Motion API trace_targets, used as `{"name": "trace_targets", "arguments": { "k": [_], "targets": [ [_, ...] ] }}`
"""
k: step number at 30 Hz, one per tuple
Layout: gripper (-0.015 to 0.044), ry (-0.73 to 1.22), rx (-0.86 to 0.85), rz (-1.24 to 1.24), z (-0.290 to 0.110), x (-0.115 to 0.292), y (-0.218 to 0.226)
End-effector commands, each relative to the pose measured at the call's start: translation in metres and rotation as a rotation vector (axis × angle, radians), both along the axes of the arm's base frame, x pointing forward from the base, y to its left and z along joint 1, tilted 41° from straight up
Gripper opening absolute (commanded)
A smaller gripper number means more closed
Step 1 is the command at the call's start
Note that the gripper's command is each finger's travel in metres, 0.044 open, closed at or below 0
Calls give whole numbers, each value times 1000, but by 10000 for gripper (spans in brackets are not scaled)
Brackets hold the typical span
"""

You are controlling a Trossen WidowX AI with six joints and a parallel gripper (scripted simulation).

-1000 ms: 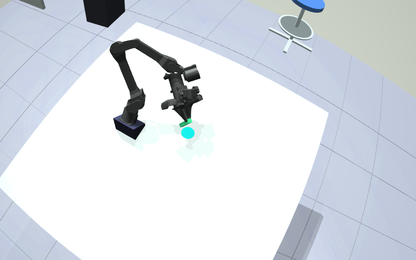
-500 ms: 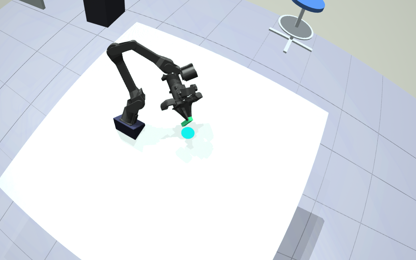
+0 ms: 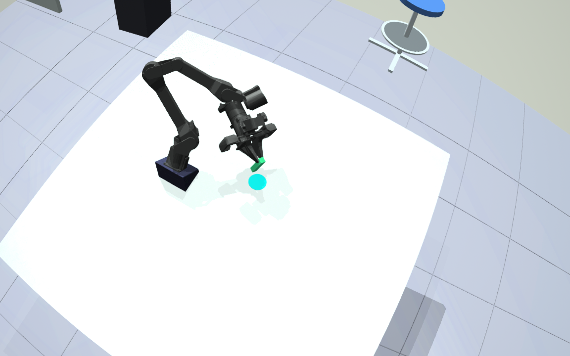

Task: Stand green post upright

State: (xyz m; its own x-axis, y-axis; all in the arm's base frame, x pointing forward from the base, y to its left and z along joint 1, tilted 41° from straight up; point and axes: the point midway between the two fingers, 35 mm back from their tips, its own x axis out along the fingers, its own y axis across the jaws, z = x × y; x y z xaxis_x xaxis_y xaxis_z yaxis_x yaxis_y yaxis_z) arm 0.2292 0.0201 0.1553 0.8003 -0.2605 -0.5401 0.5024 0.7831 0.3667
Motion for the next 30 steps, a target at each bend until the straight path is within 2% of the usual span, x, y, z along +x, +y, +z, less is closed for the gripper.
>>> {"name": "trace_targets", "arguments": {
  "k": [1,30],
  "targets": [
    [23,-31,11,-14,2,-1,0],
    [23,-232,101,-90,11,-7,0]
  ]
}}
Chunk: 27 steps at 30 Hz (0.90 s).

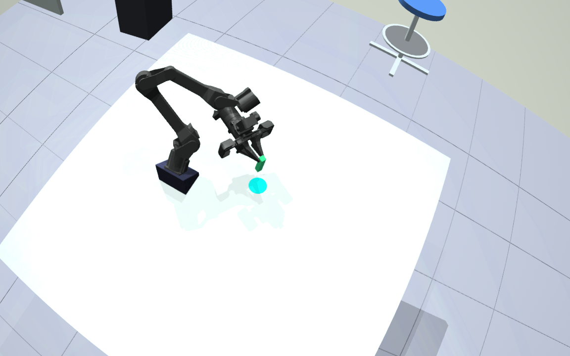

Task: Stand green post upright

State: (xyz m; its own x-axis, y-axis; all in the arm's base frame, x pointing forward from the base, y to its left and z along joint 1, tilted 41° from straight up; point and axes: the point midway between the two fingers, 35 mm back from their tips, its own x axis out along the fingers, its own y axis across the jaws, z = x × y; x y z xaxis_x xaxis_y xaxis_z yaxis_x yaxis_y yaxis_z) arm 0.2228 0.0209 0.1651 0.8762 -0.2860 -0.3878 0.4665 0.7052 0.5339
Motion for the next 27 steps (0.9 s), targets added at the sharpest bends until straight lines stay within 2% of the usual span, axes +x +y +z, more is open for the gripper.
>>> {"name": "trace_targets", "arguments": {
  "k": [1,27],
  "targets": [
    [23,-30,17,-13,2,-1,-1],
    [23,-87,52,-34,4,-4,-1]
  ]
}}
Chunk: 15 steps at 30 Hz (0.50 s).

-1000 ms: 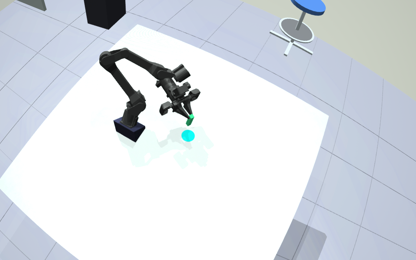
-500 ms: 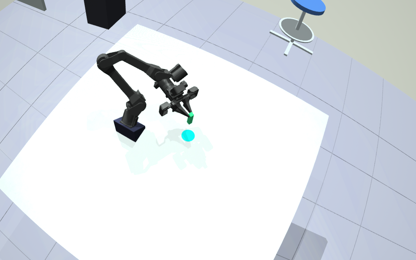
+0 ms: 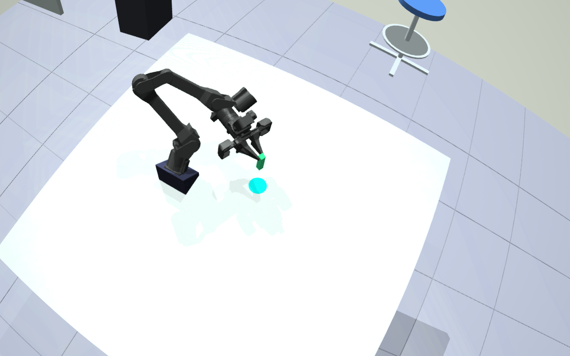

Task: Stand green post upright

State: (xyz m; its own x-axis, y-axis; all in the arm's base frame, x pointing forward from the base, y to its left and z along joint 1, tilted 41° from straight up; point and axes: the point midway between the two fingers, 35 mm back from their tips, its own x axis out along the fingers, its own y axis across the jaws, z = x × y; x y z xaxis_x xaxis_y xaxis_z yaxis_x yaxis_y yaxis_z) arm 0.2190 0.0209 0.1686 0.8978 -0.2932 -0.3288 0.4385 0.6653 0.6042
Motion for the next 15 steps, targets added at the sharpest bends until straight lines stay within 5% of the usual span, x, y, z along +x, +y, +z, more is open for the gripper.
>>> {"name": "trace_targets", "arguments": {
  "k": [1,15],
  "targets": [
    [23,-4,4,-7,-1,0,0],
    [23,12,14,-12,-27,7,25]
  ]
}}
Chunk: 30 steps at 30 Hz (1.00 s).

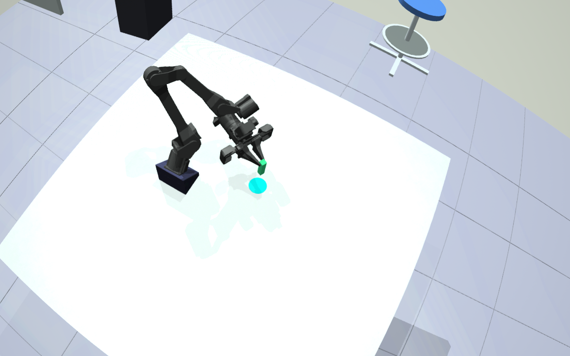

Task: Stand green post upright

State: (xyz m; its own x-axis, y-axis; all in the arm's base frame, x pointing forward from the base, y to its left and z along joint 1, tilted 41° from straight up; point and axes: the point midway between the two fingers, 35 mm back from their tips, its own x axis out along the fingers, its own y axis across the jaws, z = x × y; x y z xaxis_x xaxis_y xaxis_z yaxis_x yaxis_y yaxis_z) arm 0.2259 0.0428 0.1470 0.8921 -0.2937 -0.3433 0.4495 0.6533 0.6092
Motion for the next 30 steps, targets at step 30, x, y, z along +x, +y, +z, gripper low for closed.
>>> {"name": "trace_targets", "arguments": {
  "k": [30],
  "targets": [
    [23,-8,-8,3,-57,-1,44]
  ]
}}
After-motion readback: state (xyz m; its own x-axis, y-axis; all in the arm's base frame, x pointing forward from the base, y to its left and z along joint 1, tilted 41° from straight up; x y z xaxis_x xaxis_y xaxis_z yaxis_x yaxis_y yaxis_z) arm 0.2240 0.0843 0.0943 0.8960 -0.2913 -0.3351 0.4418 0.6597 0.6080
